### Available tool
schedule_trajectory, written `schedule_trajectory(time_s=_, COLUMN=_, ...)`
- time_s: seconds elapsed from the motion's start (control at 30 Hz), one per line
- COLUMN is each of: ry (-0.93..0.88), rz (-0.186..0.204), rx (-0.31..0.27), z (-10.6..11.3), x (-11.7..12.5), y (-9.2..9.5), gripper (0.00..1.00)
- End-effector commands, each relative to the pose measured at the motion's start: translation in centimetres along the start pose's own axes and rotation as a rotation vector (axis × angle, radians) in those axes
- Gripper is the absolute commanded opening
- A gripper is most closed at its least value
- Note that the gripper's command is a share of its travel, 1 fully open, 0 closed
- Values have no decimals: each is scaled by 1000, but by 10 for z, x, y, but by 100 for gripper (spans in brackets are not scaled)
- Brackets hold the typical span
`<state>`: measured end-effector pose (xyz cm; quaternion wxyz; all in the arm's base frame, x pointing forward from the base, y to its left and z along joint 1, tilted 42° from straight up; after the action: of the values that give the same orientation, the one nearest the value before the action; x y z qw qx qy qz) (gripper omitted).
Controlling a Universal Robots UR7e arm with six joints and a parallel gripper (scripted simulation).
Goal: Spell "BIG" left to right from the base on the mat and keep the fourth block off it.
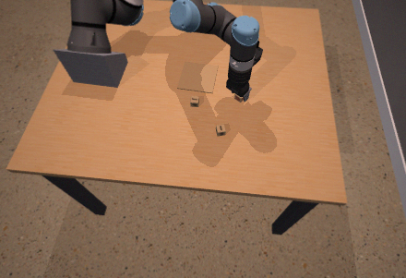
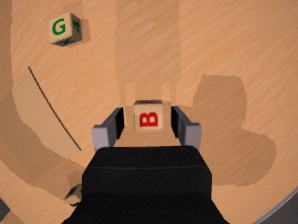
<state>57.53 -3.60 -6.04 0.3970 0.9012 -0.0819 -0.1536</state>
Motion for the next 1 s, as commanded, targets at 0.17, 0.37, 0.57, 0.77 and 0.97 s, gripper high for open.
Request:
schedule_trajectory(time_s=0.17, ry=-1, rz=0, rx=1, z=0, x=0, y=-18, gripper=100)
schedule_trajectory(time_s=0.37, ry=0, rz=3, rx=0, z=0, x=1, y=-17, gripper=100)
schedule_trajectory(time_s=0.57, ry=1, rz=5, rx=-1, z=0, x=2, y=-16, gripper=100)
schedule_trajectory(time_s=0.77, ry=1, rz=4, rx=-1, z=0, x=2, y=-16, gripper=100)
schedule_trajectory(time_s=0.97, ry=1, rz=4, rx=-1, z=0, x=2, y=-16, gripper=100)
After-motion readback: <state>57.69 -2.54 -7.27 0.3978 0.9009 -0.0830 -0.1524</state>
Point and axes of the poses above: the point where the finger pads meet when closed, its own y axis back along the fingers, its own x axis across the jaws, z = x × y, the point moved 4 cm from there along y, back along the fingers, and after that the axes turned 14 degrees about y, right-handed, at the moved point
